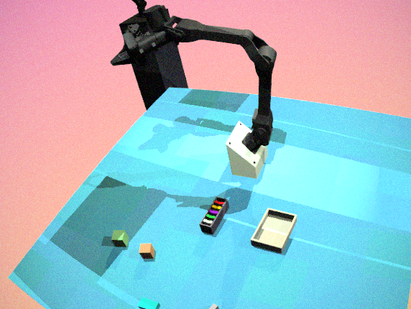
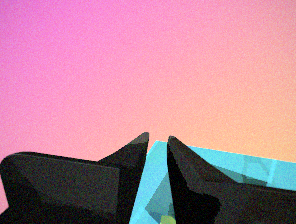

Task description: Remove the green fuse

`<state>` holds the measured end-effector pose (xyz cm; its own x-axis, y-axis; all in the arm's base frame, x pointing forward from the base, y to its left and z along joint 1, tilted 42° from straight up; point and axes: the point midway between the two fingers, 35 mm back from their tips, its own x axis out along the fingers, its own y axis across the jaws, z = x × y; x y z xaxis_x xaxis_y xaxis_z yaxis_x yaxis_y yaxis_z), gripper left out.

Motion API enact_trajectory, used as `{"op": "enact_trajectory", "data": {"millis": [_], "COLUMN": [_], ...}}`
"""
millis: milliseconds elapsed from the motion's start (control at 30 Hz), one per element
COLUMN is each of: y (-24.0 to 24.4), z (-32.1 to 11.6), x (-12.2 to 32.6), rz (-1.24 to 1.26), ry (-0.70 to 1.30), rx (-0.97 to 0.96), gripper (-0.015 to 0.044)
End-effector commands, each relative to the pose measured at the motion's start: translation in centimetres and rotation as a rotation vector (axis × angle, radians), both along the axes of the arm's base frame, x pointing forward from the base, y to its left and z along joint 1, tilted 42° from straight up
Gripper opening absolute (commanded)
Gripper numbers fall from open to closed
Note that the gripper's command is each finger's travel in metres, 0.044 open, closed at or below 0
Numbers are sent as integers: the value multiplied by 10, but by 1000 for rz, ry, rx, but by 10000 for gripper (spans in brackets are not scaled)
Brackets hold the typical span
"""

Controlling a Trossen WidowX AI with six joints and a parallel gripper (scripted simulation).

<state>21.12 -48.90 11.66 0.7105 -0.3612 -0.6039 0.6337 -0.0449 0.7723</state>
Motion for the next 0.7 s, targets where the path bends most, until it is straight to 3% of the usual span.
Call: {"op": "enact_trajectory", "data": {"millis": [0, 333, 667], "y": [51, 180, 329], "z": [-28, -74, -108], "x": [47, 121, 141], "rz": [88, 280, 452], "ry": [29, 155, 402], "rx": [157, 466, 753], "gripper": [74, 74, 74]}}
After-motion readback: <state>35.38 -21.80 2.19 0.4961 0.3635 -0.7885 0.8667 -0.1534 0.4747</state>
